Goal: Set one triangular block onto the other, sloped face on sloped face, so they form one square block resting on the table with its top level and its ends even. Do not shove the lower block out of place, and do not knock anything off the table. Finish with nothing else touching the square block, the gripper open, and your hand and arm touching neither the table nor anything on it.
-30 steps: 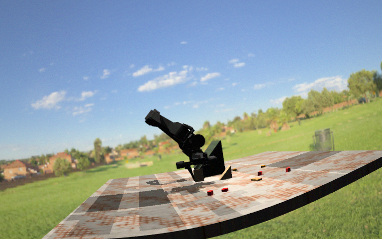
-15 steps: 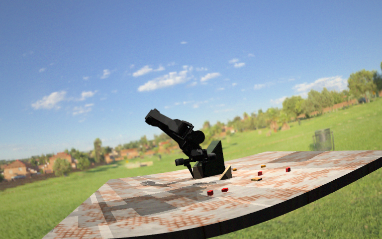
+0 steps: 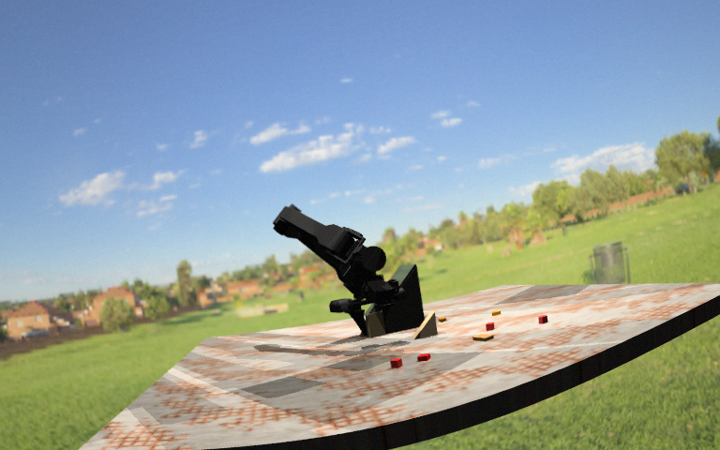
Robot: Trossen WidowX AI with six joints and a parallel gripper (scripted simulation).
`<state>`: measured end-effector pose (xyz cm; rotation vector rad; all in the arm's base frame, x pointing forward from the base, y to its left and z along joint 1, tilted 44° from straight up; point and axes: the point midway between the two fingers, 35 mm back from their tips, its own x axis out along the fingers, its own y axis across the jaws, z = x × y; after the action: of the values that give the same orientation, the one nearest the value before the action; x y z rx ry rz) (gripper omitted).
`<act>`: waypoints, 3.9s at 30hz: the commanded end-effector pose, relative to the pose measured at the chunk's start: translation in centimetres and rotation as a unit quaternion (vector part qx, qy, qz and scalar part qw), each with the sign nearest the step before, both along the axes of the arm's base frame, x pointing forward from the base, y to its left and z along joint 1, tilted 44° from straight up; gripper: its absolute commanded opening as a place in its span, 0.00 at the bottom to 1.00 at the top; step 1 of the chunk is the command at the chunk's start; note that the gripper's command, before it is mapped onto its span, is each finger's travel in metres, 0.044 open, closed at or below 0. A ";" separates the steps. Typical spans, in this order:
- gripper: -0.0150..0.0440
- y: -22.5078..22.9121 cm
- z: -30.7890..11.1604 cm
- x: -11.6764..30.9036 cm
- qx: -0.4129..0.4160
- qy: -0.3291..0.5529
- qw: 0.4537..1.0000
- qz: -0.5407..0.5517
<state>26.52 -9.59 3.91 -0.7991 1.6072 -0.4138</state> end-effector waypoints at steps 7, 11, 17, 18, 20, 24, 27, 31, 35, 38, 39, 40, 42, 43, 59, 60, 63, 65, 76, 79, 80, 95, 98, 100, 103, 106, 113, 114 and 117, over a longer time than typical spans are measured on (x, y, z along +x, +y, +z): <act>0.25 0.0 0.0 0.0 0.002 0.096 0.990 0.100; 0.25 -0.1 0.0 0.1 0.004 0.132 0.982 0.137; 0.25 -0.1 0.0 0.1 0.006 0.185 0.964 0.192; 0.25 -0.1 0.0 0.1 0.006 0.194 0.960 0.201; 0.25 -0.1 0.0 0.1 0.006 0.211 0.953 0.219; 0.25 -0.1 0.0 0.1 0.008 0.245 0.935 0.254; 0.25 -0.1 0.0 0.1 0.008 0.271 0.921 0.281; 0.25 -0.1 0.1 0.1 0.010 0.304 0.899 0.315; 0.25 -0.1 0.1 0.1 0.010 0.317 0.890 0.328; 0.25 -0.1 0.1 0.1 0.010 0.317 0.890 0.328; 0.25 -0.1 0.0 0.1 0.010 0.317 0.890 0.328; 0.25 -0.2 0.0 0.1 0.010 0.316 0.890 0.328; 0.25 -0.3 -0.2 0.1 0.011 0.316 0.891 0.327; 0.25 -0.4 -0.3 0.1 0.011 0.316 0.891 0.327; 0.25 -1.9 -1.9 0.0 0.013 0.311 0.895 0.320; 0.25 -1.9 -1.9 0.0 0.013 0.311 0.895 0.320; 0.30 -1.8 -1.8 0.0 0.014 0.309 0.896 0.319; 0.39 -1.8 -1.8 0.0 0.014 0.309 0.896 0.319; 0.88 -1.8 -1.8 0.0 0.014 0.309 0.896 0.319; 1.00 -1.8 -1.8 0.0 0.014 0.309 0.896 0.319; 1.00 -1.8 -1.8 0.0 0.014 0.309 0.896 0.319; 1.00 2.4 2.5 0.2 0.016 0.309 0.896 0.320; 1.00 2.0 1.9 0.3 0.013 0.310 0.894 0.322; 1.00 2.0 2.0 0.4 0.012 0.309 0.895 0.322; 1.00 2.0 2.0 0.3 0.012 0.306 0.898 0.316; 1.00 2.3 1.9 0.4 0.006 0.257 0.934 0.248; 1.00 3.3 1.6 0.6 -0.031 0.091 0.995 0.039; 1.00 3.5 1.5 0.6 -0.038 0.066 0.997 0.009; 1.00 3.9 1.4 0.7 -0.061 -0.013 0.995 -0.076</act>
<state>26.79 -6.77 5.58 -1.1141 1.7766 -0.1092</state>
